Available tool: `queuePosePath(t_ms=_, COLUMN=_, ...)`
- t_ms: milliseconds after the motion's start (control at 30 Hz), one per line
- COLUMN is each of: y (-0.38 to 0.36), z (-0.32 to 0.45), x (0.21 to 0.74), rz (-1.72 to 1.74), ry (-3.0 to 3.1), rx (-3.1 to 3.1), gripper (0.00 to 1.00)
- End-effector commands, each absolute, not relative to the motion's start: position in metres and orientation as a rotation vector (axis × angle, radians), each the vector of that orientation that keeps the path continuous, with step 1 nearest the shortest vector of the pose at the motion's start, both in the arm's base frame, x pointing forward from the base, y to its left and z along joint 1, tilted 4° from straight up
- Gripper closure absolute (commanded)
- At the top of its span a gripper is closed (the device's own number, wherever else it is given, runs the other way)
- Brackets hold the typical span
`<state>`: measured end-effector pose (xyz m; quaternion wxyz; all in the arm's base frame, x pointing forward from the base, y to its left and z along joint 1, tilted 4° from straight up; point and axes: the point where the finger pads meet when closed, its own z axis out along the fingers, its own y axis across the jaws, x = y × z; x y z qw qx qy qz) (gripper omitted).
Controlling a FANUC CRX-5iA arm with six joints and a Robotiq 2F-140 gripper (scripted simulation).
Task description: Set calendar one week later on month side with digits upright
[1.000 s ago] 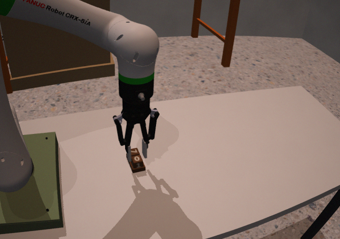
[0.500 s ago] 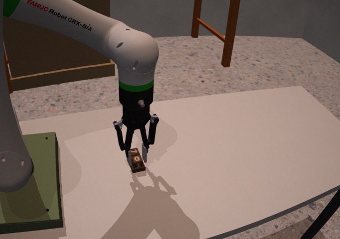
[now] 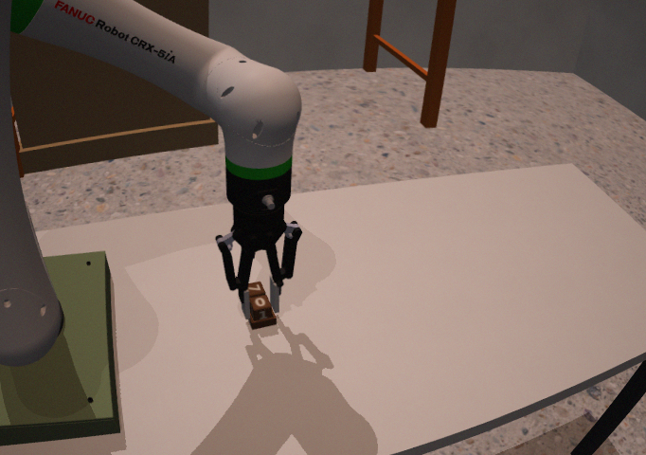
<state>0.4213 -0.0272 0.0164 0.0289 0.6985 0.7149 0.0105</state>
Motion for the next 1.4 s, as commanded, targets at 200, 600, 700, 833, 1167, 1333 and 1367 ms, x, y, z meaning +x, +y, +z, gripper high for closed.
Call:
queuePosePath(t_ms=200, y=-0.0272, z=0.0165, x=0.4215, rz=0.033, ry=2.205, rx=2.155, gripper=0.71)
queuePosePath(t_ms=600, y=-0.0272, z=0.0165, x=0.4215, rz=0.033, ry=2.205, rx=2.155, gripper=0.71)
queuePosePath(t_ms=700, y=-0.0272, z=0.0165, x=0.4215, rz=0.033, ry=2.205, rx=2.155, gripper=0.71)
queuePosePath(t_ms=833, y=-0.0272, z=0.0165, x=0.4215, rz=0.033, ry=2.205, rx=2.155, gripper=0.71)
queuePosePath(t_ms=1167, y=-0.0272, z=0.0165, x=0.4215, rz=0.033, ry=2.205, rx=2.155, gripper=0.83)
queuePosePath(t_ms=1333, y=-0.0272, z=0.0165, x=0.4215, rz=0.033, ry=2.205, rx=2.155, gripper=0.83)
queuePosePath(t_ms=1367, y=-0.0272, z=0.0165, x=0.4215, rz=0.033, ry=2.205, rx=2.155, gripper=0.83)
